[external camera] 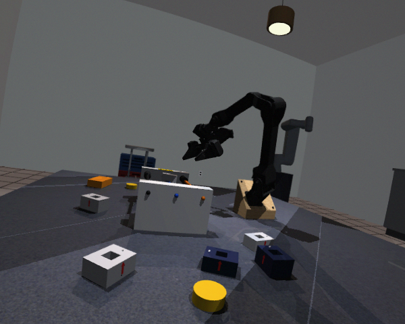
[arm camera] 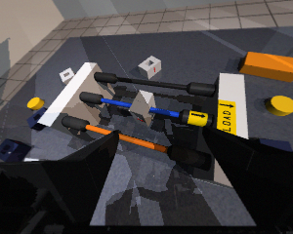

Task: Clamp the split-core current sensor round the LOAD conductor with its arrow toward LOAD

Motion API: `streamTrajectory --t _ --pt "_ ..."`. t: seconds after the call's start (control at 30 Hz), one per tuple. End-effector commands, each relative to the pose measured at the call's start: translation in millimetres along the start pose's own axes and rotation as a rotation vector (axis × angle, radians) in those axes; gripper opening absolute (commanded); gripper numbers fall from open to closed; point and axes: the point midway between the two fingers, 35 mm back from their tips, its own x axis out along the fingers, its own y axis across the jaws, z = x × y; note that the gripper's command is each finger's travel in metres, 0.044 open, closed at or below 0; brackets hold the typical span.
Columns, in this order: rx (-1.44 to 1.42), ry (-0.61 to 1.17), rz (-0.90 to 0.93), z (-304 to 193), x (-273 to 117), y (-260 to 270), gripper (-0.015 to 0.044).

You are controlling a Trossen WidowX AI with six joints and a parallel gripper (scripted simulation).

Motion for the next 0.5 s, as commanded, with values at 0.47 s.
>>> streamTrajectory --t 0.47 --pt "-0.106 -0.045 -0.005 -4.5 -3.8 -0.8 0.0440"
